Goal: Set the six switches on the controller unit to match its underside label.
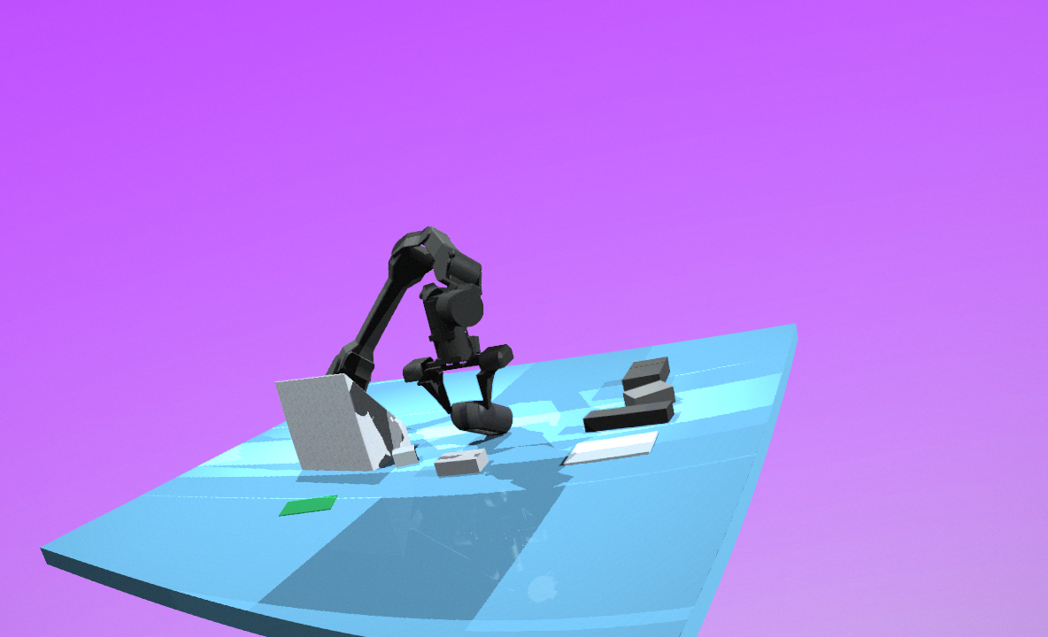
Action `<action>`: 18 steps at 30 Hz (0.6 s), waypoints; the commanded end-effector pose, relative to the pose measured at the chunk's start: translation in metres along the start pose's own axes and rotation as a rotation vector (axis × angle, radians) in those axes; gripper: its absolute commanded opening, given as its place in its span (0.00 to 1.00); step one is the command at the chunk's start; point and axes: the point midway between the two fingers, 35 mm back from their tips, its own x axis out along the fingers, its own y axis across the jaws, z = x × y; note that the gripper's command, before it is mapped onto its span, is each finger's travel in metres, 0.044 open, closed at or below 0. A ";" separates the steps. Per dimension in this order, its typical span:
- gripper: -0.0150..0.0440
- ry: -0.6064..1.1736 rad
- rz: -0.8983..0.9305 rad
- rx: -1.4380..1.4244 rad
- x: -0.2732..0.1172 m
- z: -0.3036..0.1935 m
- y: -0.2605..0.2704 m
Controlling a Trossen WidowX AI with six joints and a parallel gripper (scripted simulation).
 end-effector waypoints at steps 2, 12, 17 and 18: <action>0.82 0.010 -0.001 0.004 -0.004 0.005 0.000; 0.82 0.030 -0.001 0.004 -0.009 0.011 0.000; 0.82 0.040 0.000 0.004 -0.012 0.015 0.000; 0.82 0.042 0.000 0.004 -0.012 0.015 0.000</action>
